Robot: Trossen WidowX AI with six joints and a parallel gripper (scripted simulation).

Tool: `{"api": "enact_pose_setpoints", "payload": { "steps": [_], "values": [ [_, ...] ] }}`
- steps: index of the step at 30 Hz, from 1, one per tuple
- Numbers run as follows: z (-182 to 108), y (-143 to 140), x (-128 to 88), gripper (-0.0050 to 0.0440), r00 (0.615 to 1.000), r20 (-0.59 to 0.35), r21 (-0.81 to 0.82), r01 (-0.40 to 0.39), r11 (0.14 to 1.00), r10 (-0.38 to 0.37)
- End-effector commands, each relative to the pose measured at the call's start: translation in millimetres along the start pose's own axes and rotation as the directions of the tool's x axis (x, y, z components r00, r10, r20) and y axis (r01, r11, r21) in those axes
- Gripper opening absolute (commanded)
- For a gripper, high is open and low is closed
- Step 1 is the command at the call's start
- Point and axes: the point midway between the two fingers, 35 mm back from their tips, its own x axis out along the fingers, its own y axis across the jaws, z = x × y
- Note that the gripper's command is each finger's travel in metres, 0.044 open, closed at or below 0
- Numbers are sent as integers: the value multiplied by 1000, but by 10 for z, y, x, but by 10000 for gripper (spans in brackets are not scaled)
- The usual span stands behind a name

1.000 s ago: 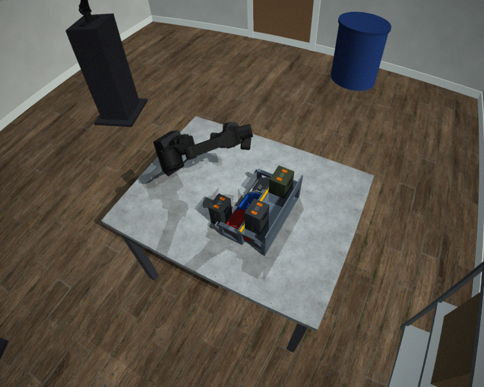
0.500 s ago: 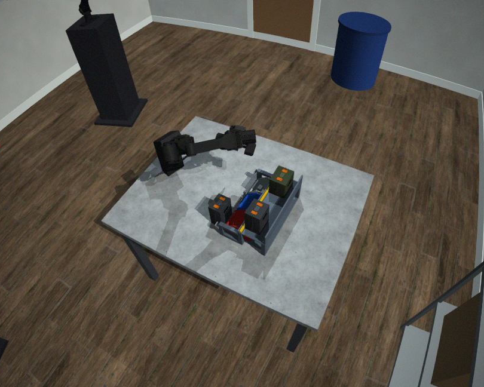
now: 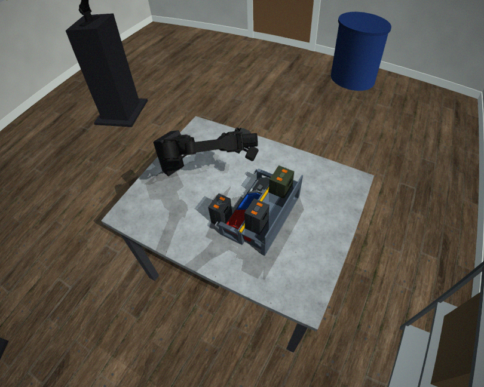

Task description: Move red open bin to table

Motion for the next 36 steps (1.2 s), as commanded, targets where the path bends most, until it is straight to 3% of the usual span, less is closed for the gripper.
{"api": "enact_pose_setpoints", "payload": {
  "steps": [1, 10, 15, 27, 32, 36],
  "values": [
    [-10, -35, -5, 440, 1000, 12, 52, 21, 998, -22],
    [-10, -35, -5, 440, 1000, 12, 52, 21, 998, -22],
    [-91, -271, 39, 440, 994, 20, 246, 95, 965, -103],
    [-91, -271, 39, 440, 994, 20, 246, 95, 965, -103],
    [-197, -489, 49, 440, 982, 18, 422, 165, 891, -190],
    [-197, -489, 49, 440, 982, 18, 422, 165, 891, -190]
  ]
}}
